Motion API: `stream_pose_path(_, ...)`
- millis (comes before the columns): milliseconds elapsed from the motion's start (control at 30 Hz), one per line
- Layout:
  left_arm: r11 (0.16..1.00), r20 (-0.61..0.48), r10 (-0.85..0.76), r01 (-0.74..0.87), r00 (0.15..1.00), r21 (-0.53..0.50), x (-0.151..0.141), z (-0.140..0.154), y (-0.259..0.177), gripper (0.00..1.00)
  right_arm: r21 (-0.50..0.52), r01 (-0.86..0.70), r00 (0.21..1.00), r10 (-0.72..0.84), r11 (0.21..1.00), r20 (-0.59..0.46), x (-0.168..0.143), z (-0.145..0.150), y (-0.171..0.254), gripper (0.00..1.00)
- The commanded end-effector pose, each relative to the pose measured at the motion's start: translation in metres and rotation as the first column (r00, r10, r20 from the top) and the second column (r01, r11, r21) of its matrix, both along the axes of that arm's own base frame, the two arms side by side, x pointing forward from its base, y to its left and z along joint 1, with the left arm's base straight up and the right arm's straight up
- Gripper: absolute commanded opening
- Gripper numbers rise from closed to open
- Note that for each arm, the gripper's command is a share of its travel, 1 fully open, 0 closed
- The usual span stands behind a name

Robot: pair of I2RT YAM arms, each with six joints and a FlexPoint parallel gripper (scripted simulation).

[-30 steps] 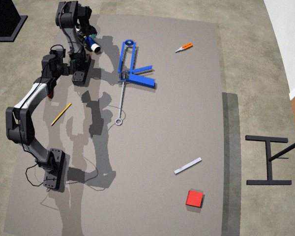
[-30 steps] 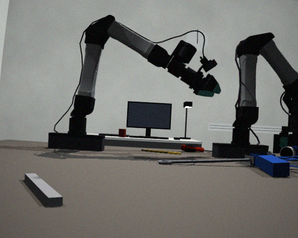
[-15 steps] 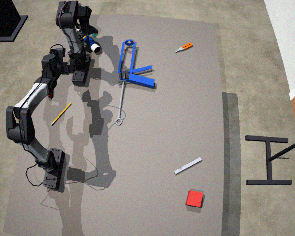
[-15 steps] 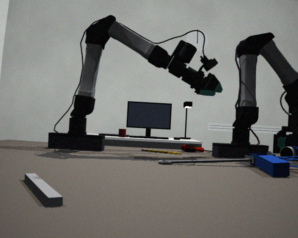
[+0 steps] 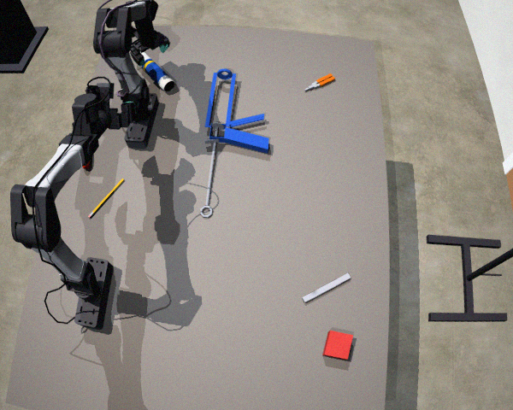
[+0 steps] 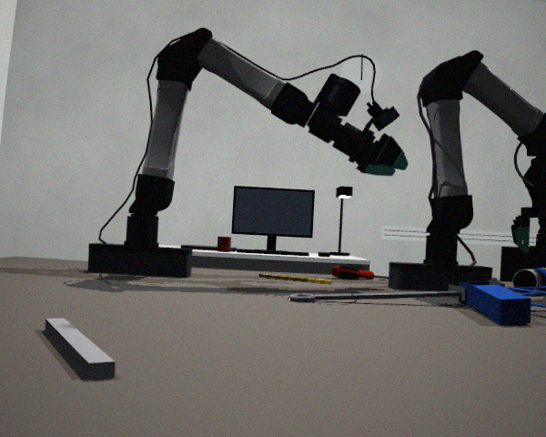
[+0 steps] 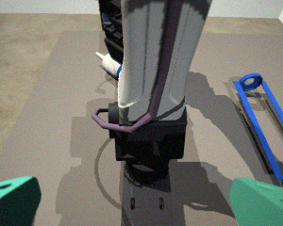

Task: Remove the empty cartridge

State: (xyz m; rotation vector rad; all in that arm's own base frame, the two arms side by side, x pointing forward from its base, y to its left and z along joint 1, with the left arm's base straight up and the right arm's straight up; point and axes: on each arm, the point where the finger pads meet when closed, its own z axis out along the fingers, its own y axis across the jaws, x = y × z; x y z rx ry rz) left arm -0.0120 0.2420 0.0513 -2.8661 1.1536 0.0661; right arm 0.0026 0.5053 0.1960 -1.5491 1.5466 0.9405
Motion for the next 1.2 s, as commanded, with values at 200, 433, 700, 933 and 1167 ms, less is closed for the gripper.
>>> stream_pose_path(200,0.998,0.008,0.011,-0.011,1.000,-0.066,-0.001,0.005,-0.012,0.86,0.056,-0.002,1.000,0.003,0.998,-0.009,-0.004,0.026,0.000,1.00)
stream_pose_path(433,0.998,0.008,0.010,-0.009,1.000,-0.063,-0.001,0.006,-0.012,0.86,0.043,-0.015,1.000,0.016,0.999,-0.022,-0.007,0.040,0.001,1.00)
stream_pose_path(700,0.998,0.008,0.010,-0.009,1.000,-0.063,-0.001,0.006,-0.012,0.86,0.081,-0.034,0.998,0.038,0.996,-0.040,-0.014,0.117,-0.001,1.00)
stream_pose_path(933,0.998,0.008,0.010,-0.009,1.000,-0.064,-0.001,0.006,-0.012,0.86,0.091,-0.035,0.999,0.036,0.995,-0.011,-0.013,0.158,0.003,1.00)
stream_pose_path(1167,0.998,0.008,0.010,-0.009,1.000,-0.064,-0.001,0.006,-0.012,0.86,0.089,-0.025,1.000,0.024,0.996,0.008,-0.012,0.195,0.011,1.00)
